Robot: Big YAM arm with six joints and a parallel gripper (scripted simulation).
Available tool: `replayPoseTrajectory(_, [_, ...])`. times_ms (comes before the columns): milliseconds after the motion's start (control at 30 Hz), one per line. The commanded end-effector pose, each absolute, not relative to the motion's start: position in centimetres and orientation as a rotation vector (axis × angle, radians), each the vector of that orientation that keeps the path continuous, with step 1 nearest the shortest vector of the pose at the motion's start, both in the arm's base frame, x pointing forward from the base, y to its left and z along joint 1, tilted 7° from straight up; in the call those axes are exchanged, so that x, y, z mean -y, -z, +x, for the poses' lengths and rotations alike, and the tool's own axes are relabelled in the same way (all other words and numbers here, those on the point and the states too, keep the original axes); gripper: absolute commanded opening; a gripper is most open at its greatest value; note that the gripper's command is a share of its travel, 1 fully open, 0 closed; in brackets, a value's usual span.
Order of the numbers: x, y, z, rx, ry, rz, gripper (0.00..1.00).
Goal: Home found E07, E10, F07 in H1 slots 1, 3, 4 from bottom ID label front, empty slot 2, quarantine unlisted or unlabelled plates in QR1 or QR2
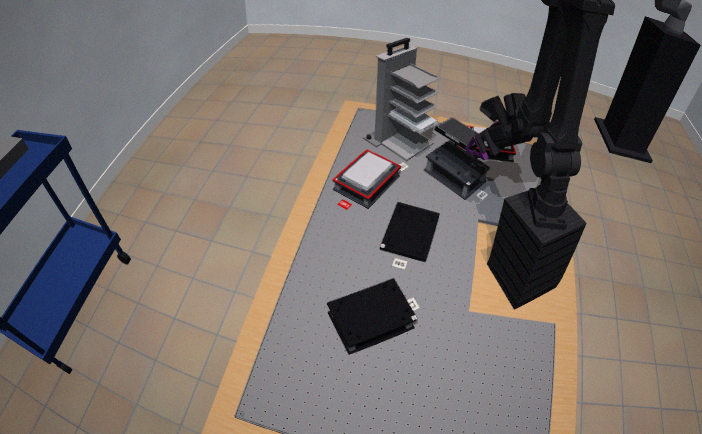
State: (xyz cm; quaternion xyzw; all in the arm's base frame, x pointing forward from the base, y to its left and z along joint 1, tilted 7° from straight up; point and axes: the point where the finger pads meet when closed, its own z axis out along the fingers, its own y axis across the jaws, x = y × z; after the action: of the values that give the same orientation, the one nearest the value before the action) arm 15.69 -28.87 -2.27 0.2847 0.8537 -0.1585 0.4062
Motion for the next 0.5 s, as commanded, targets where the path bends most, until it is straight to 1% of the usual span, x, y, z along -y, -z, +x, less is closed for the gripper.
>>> replayPoseTrajectory(0, [28.87,2.28,15.16,-2.15,0.425,0.703,0.86])
replayPoseTrajectory(467, [29.28,2.6,15.66,-2.146,0.429,0.682,0.86])
